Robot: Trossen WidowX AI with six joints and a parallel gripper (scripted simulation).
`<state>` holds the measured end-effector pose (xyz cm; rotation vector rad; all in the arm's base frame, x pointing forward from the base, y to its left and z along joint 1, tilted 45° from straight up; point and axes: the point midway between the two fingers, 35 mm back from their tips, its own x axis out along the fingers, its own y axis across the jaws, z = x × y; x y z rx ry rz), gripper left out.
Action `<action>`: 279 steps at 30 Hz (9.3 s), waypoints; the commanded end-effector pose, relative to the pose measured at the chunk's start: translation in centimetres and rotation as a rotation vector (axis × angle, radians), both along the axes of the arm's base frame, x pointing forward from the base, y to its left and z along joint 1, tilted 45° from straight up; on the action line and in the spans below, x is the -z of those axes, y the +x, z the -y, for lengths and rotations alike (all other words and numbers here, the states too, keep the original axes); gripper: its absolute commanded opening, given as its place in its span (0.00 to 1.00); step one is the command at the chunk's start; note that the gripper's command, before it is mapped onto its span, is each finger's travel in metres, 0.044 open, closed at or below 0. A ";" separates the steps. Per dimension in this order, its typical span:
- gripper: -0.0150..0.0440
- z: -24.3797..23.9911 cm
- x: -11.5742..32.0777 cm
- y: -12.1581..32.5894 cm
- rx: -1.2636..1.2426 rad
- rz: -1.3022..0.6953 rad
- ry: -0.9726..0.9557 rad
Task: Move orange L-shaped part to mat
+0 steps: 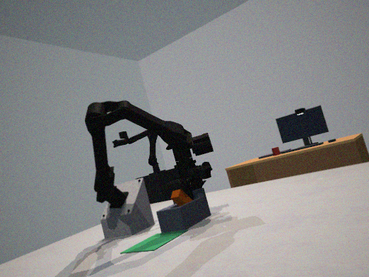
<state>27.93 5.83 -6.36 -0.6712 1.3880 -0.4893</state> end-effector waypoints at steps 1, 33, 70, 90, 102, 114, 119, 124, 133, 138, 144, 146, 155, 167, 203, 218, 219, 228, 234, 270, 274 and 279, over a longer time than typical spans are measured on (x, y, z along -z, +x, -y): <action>0.56 0.3 0.1 0.0 -0.001 -0.003 -0.011; 0.56 -4.4 -3.4 -0.5 -0.002 -0.004 -0.005; 0.56 -7.1 -7.5 -1.4 -0.006 -0.007 -0.013; 0.56 -7.1 -7.5 -1.4 -0.006 -0.007 -0.013; 0.56 -7.1 -7.5 -1.4 -0.006 -0.007 -0.013; 0.56 -7.1 -7.5 -1.4 -0.006 -0.007 -0.013; 0.56 -7.1 -7.5 -1.4 -0.006 -0.007 -0.013; 0.56 -7.1 -7.5 -1.4 -0.006 -0.007 -0.013; 0.56 -3.1 -3.3 -0.5 -0.002 -0.004 -0.009; 0.56 -2.2 -2.5 -0.5 -0.001 -0.003 -0.009; 0.56 -2.2 -2.5 -0.5 -0.001 -0.003 -0.009; 0.56 -2.2 -2.5 -0.5 -0.001 -0.003 -0.009; 0.56 -1.3 -1.5 -0.3 -0.001 -0.003 -0.010; 0.56 0.1 -0.1 0.0 -0.001 -0.003 -0.011; 0.56 -1.6 -0.2 -0.3 -0.001 -0.003 -0.010; 0.56 -7.3 -7.8 -1.5 -0.001 -0.005 -0.006; 0.56 -7.3 -7.8 -1.5 -0.001 -0.005 -0.006; 0.56 -7.1 -7.5 -1.4 -0.006 -0.007 -0.013; 0.56 -7.1 -7.5 -1.4 -0.006 -0.007 -0.013; 0.73 -2.2 -12.9 0.2 -1.050 -0.990 -0.201; 0.73 -2.0 -13.1 0.2 -1.136 -1.071 -0.216; 0.73 -2.0 -13.1 0.2 -1.136 -1.071 -0.216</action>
